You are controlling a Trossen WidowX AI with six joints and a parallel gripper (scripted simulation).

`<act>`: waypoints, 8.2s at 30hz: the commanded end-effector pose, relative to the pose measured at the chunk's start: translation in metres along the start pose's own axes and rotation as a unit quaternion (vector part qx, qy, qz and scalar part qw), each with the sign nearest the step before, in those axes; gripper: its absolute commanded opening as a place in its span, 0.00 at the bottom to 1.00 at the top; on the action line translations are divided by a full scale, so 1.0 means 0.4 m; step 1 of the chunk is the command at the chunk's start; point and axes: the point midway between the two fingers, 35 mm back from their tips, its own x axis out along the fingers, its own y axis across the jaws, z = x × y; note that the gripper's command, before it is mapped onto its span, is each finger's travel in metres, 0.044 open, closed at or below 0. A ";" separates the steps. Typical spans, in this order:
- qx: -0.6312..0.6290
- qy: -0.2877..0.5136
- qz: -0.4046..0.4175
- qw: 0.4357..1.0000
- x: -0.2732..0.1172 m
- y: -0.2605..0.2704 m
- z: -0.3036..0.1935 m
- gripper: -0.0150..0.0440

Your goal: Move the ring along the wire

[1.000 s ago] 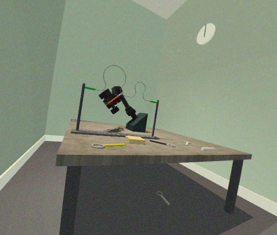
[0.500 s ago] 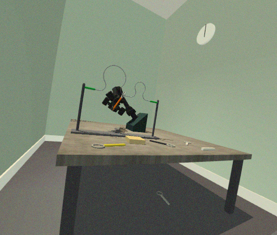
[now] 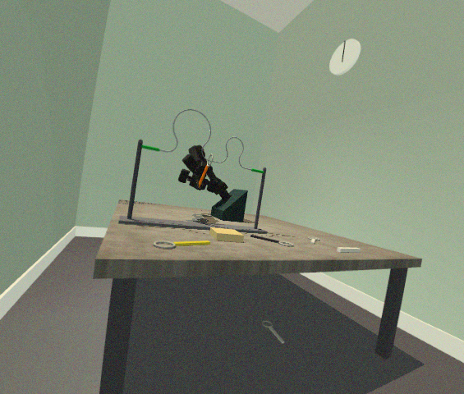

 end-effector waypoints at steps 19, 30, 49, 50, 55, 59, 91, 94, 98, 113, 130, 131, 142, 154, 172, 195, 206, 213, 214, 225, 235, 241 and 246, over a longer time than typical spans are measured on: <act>0.051 0.008 0.028 0.998 -0.016 0.088 0.001 0.00; 0.077 0.011 0.043 0.996 -0.024 0.132 0.006 0.00; 0.198 0.026 0.111 0.974 -0.056 0.252 0.037 0.00; 0.207 0.027 0.116 0.971 -0.059 0.260 0.041 0.00; 0.255 0.033 0.143 0.956 -0.076 0.298 0.062 0.00; 0.295 0.037 0.165 0.940 -0.090 0.326 0.082 0.00; 0.590 0.074 0.329 0.733 -0.236 0.447 0.318 0.00; 0.613 0.077 0.342 0.708 -0.250 0.446 0.343 0.00; 0.642 0.081 0.358 0.673 -0.268 0.442 0.376 0.00; 0.719 0.091 0.400 0.560 -0.319 0.405 0.477 0.00; 0.725 0.092 0.403 0.551 -0.336 0.377 0.514 0.00; 0.722 0.092 0.402 0.556 -0.335 0.378 0.513 0.00; 0.674 0.085 0.376 0.631 -0.324 0.387 0.491 0.00; 0.596 0.075 0.333 0.726 -0.302 0.394 0.450 0.00; 0.460 0.058 0.259 0.847 -0.267 0.382 0.390 0.00; 0.255 0.031 0.145 0.956 -0.224 0.327 0.326 0.00; 0.149 0.017 0.087 0.985 -0.209 0.289 0.307 0.00; 0.080 0.007 0.049 0.996 -0.201 0.261 0.300 0.00; 0.070 0.006 0.043 0.997 -0.200 0.257 0.299 0.00; -0.038 -0.009 -0.017 0.999 -0.193 0.212 0.297 0.00; -0.136 -0.022 -0.071 0.988 -0.191 0.171 0.303 0.00; -0.195 -0.030 -0.104 0.975 -0.192 0.147 0.311 0.00; -0.229 -0.034 -0.123 0.965 -0.194 0.134 0.317 0.00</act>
